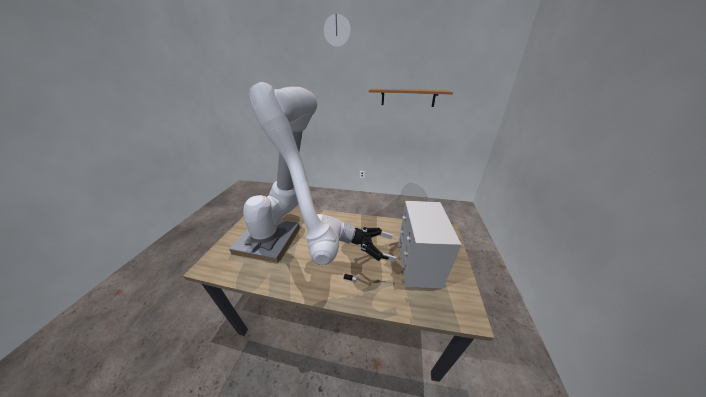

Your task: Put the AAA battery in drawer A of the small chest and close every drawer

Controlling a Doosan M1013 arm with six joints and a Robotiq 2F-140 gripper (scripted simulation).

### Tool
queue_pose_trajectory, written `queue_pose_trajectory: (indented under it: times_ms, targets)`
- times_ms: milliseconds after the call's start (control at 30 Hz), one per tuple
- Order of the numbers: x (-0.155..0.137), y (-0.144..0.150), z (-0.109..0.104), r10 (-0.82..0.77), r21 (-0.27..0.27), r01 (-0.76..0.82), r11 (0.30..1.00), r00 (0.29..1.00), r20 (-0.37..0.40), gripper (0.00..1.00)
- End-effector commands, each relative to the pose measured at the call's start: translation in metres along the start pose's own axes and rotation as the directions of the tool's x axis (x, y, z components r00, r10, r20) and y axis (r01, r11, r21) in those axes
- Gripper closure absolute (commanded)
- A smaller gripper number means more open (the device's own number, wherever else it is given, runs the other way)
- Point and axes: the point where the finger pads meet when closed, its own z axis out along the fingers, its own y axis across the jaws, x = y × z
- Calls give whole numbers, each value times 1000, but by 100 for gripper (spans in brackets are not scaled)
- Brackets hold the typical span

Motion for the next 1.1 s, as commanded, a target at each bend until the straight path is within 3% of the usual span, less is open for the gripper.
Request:
queue_pose_trajectory:
  times_ms: [0, 667, 1067]
  targets:
    - [0, 0, 0, 0, 0, 0, 1000, 1000, 0, 0]
    - [0, 0, 0, 0, 0, 0, 1000, 1000, -4, 0]
    - [-3, 0, -5, 0, 0, 0, 1000, 999, -50, 0]
